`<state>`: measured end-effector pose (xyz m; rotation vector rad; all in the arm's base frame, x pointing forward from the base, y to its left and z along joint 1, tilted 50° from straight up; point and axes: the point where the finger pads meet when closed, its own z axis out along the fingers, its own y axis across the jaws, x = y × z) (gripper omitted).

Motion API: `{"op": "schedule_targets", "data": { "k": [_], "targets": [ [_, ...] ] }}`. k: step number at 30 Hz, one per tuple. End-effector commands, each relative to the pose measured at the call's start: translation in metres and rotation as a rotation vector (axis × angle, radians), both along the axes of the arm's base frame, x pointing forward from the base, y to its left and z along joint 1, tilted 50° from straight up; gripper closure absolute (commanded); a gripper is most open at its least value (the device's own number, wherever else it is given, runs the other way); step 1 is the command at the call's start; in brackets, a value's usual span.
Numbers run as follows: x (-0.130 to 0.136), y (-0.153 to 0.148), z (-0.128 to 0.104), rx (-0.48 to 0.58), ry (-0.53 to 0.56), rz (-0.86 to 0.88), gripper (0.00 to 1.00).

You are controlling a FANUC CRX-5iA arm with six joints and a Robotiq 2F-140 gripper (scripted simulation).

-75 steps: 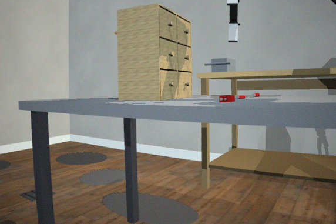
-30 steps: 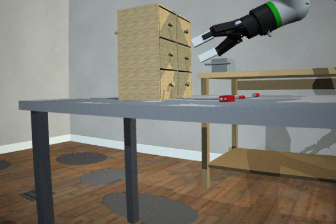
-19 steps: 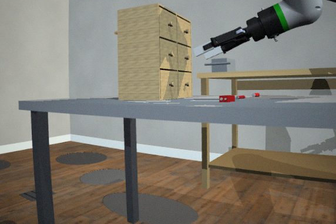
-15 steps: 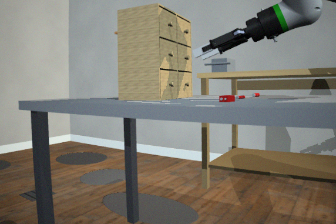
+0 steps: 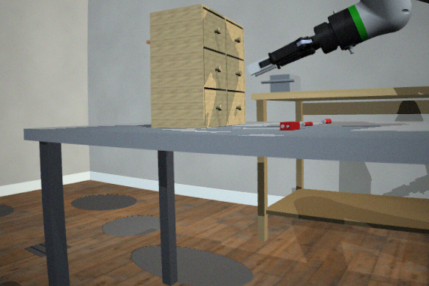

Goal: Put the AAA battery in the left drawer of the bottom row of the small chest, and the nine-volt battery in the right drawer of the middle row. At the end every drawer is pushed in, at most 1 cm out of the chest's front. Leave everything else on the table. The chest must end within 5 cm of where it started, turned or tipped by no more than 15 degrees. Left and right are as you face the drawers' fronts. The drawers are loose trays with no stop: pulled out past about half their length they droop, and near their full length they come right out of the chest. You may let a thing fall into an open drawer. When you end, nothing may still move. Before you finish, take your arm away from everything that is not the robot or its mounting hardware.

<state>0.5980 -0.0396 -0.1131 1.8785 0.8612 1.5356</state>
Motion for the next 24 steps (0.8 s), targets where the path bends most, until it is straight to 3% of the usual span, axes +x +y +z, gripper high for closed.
{"op": "schedule_targets", "data": {
  "k": [1,12,24],
  "targets": [
    [0.001,0.000,-0.001,0.000,0.000,0.000,0.80],
    [0.018,-0.012,-0.013,-0.001,0.000,0.000,0.80],
    [0.068,-0.045,-0.050,-0.001,0.000,0.000,0.80]
  ]
}}
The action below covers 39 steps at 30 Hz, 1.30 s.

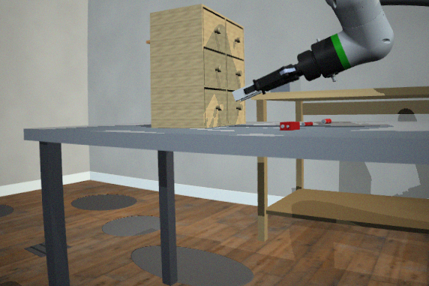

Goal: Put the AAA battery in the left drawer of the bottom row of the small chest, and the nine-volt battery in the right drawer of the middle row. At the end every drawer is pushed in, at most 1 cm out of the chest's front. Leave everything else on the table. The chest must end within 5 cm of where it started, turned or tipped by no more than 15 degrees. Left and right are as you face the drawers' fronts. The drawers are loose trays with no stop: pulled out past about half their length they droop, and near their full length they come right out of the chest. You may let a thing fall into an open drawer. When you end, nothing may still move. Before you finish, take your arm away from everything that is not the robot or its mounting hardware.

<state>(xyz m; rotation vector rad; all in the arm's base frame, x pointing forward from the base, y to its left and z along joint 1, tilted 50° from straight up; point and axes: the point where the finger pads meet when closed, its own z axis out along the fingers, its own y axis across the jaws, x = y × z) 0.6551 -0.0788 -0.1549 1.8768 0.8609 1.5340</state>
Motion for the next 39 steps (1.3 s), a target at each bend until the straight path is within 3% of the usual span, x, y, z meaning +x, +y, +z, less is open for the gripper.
{"op": "schedule_targets", "data": {
  "k": [1,10,39],
  "targets": [
    [0.014,-0.008,-0.010,0.001,0.000,0.001,0.80],
    [0.026,-0.016,-0.019,0.001,0.000,0.001,0.80],
    [0.027,-0.017,-0.020,0.001,0.000,0.001,0.80]
  ]
}}
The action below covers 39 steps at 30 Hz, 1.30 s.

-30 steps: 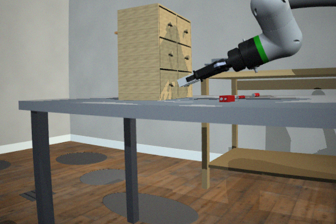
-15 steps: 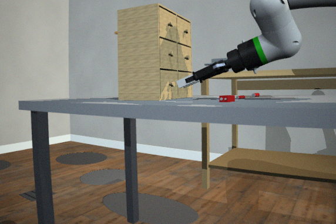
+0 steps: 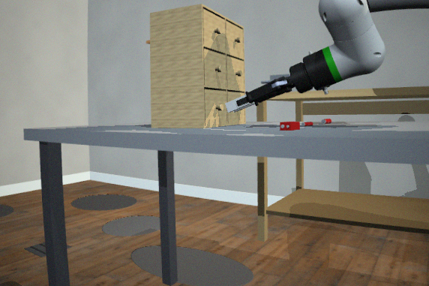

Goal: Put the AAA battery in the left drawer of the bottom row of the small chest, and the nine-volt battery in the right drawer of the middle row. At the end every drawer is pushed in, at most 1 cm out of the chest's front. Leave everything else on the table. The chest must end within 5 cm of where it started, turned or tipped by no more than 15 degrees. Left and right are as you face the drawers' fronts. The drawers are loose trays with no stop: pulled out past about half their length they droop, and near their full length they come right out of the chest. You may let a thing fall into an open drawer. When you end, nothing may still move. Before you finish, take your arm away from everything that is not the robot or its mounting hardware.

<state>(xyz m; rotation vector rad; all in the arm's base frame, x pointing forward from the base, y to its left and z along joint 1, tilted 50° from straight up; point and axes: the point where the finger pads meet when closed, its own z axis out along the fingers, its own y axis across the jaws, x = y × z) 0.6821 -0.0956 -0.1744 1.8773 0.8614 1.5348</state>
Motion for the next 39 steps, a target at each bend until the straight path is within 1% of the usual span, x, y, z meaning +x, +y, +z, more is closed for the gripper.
{"op": "schedule_targets", "data": {
  "k": [1,26,39],
  "targets": [
    [0.000,0.000,0.000,0.000,0.000,0.000,0.80],
    [0.031,0.008,0.001,0.000,0.000,0.000,0.80],
    [0.034,0.009,0.001,0.000,0.000,0.000,0.80]
  ]
}}
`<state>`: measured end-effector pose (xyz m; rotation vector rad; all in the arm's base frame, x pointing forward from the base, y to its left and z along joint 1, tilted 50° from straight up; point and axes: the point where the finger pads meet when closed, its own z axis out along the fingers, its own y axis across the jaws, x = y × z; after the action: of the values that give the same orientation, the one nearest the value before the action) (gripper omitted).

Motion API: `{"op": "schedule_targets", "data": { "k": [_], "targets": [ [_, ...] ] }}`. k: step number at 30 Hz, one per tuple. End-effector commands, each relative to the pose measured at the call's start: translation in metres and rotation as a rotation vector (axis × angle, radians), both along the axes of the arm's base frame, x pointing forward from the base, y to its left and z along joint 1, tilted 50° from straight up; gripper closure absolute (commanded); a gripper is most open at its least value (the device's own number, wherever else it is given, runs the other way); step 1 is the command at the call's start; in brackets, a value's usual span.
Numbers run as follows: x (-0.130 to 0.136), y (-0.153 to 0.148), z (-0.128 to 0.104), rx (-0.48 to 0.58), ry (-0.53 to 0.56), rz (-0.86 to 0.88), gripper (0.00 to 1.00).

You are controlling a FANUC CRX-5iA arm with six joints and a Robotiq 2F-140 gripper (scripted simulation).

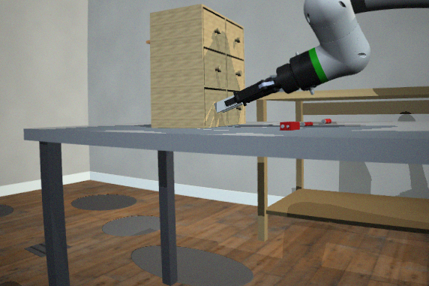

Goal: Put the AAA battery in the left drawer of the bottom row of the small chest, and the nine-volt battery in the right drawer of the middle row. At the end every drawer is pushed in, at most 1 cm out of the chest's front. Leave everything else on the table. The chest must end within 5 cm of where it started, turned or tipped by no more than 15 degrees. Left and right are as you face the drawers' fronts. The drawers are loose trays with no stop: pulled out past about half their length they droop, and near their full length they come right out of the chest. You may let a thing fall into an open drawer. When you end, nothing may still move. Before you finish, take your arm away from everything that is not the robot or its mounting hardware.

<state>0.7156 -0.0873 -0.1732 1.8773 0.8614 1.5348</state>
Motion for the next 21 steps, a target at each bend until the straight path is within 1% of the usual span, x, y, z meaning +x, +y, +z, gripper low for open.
{"op": "schedule_targets", "data": {
  "k": [1,17,18,21],
  "targets": [
    [0.0000,0.0002,0.0000,0.000,0.000,0.000,0.80],
    [0.0000,0.0002,0.0000,0.000,0.000,0.000,0.80],
    [0.0000,0.0002,0.0000,0.000,0.000,0.000,0.92],
    [0.0000,0.0002,0.0000,0.000,0.000,0.000,0.92]
  ]
}}
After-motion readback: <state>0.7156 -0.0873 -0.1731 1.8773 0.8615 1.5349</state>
